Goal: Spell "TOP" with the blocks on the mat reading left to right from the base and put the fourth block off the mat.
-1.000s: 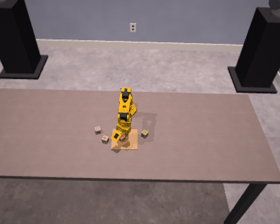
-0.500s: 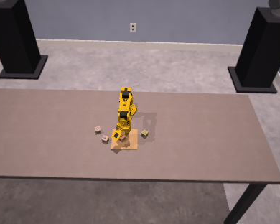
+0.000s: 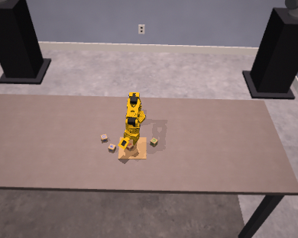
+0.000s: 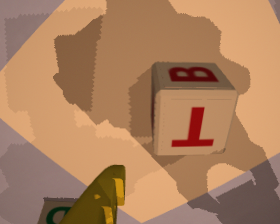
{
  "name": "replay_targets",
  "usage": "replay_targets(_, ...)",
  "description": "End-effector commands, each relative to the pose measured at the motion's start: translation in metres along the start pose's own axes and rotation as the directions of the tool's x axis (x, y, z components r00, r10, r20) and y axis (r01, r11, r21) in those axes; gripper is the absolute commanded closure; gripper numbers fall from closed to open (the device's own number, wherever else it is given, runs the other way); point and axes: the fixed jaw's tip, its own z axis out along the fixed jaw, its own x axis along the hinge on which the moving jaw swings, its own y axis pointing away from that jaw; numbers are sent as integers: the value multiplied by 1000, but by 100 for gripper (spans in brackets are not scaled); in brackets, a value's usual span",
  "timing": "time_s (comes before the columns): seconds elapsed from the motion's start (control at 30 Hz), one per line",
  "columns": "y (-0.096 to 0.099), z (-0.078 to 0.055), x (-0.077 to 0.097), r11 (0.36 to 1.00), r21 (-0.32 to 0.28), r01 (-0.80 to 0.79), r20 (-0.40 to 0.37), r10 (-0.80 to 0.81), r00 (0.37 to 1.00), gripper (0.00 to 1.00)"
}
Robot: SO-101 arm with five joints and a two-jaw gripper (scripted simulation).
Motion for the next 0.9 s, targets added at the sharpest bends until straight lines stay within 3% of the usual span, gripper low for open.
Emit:
replay_targets(0.0, 8, -20, -9, 997, -71, 3, 94, 4, 996, 65)
replay_targets(0.5, 9, -12, -10, 997, -71, 3, 94, 4, 996, 65)
replay_targets(0.87, 11, 6, -12, 997, -71, 3, 94, 4, 996, 65)
